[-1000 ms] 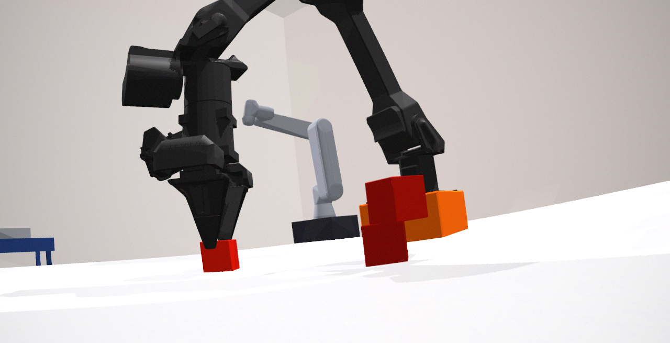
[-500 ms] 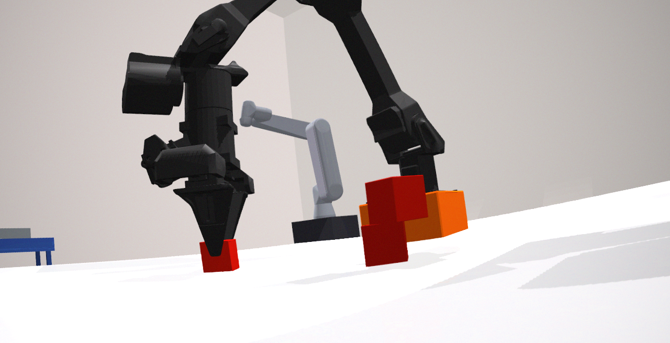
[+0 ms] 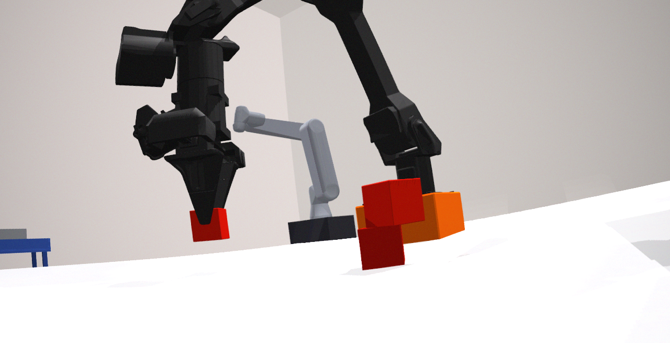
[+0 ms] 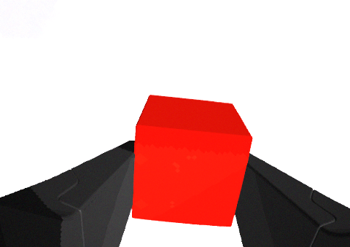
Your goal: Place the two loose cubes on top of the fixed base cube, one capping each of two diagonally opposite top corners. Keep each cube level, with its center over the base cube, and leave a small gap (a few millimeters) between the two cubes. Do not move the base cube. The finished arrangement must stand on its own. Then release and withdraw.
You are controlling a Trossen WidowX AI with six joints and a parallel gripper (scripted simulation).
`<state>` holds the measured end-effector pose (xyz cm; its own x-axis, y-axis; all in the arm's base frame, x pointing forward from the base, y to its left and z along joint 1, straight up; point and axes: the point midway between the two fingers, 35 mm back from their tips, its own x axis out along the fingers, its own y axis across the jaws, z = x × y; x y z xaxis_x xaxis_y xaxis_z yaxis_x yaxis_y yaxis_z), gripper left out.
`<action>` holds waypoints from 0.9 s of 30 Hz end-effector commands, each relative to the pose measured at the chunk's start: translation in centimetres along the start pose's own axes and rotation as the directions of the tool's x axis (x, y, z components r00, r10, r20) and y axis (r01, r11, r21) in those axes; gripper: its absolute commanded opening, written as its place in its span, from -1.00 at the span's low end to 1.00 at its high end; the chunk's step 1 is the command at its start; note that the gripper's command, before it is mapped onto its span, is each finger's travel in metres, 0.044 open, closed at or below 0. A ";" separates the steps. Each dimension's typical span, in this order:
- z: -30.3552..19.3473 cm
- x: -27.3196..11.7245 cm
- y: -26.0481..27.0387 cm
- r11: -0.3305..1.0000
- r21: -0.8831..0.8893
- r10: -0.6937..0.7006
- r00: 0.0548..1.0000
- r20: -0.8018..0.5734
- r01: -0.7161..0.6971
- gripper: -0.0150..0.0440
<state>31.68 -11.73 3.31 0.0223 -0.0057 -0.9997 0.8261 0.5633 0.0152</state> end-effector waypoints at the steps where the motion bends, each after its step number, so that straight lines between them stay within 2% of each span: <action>1: 0.2 -1.6 0.1 1.000 0.005 0.005 1.000 0.010 -0.005 -0.14; 17: -0.2 -6.8 -0.1 1.000 0.005 0.005 1.000 0.010 -0.005 -0.14; 22: -0.3 -7.2 -0.2 1.000 -0.002 0.005 1.000 0.010 -0.005 -0.14; 27: -1.4 -7.1 0.8 0.986 -0.164 0.006 1.000 0.009 -0.005 -0.14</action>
<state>31.32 -11.04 10.24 0.0299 -0.0071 -0.9995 0.7847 0.6196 0.0191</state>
